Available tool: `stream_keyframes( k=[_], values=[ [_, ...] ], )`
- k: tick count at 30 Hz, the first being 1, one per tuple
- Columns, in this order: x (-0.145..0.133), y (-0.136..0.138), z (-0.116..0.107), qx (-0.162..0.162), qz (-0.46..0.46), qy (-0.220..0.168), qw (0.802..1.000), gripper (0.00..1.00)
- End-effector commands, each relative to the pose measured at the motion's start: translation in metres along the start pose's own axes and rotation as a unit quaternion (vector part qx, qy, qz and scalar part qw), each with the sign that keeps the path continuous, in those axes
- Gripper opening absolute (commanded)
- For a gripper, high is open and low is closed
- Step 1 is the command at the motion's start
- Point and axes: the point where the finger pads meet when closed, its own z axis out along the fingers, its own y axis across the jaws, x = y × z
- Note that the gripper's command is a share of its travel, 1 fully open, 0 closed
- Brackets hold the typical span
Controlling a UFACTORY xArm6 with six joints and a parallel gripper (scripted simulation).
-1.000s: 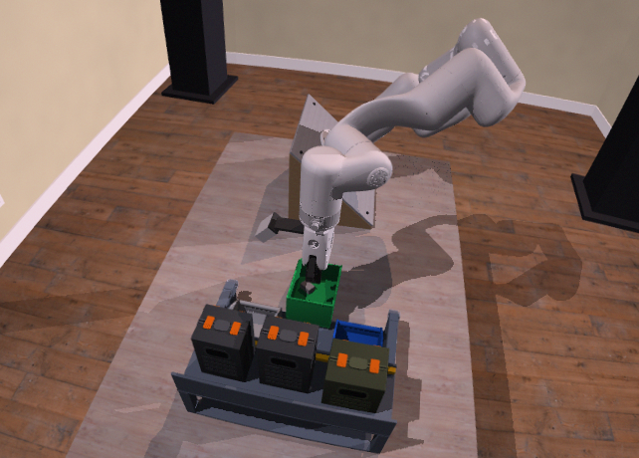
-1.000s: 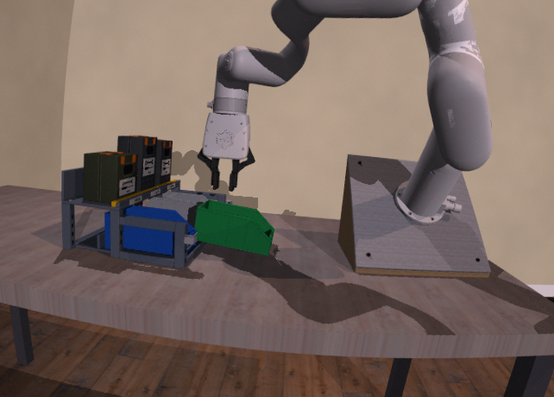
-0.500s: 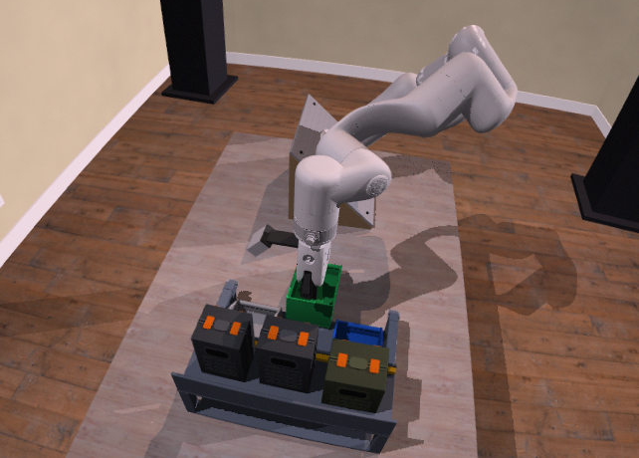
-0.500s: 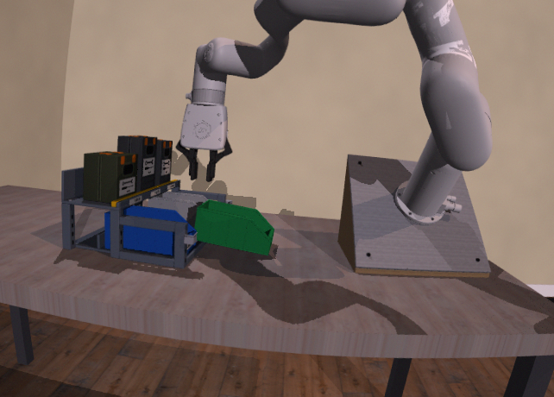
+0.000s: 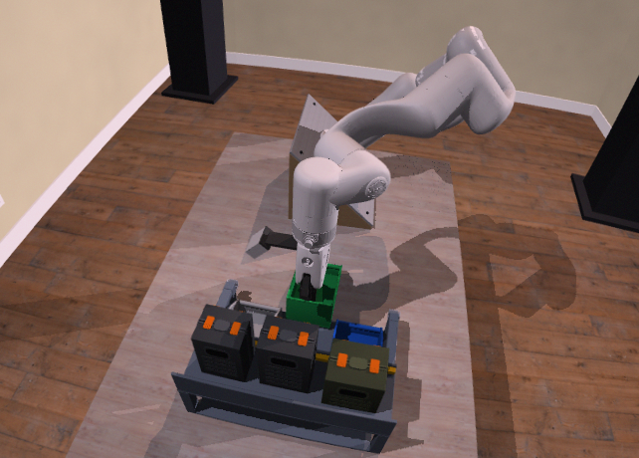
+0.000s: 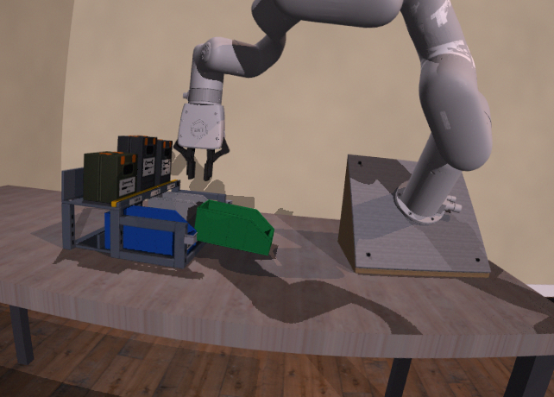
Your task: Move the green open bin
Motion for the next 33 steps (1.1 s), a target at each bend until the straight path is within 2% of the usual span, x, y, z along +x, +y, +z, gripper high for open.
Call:
stream_keyframes(
  k=[1,33],
  values=[
    [0.000,-0.001,-0.002,0.002,0.000,0.000,1.000,0.33],
    [0.000,0.010,0.002,0.002,0.000,0.000,1.000,0.33]
  ],
)
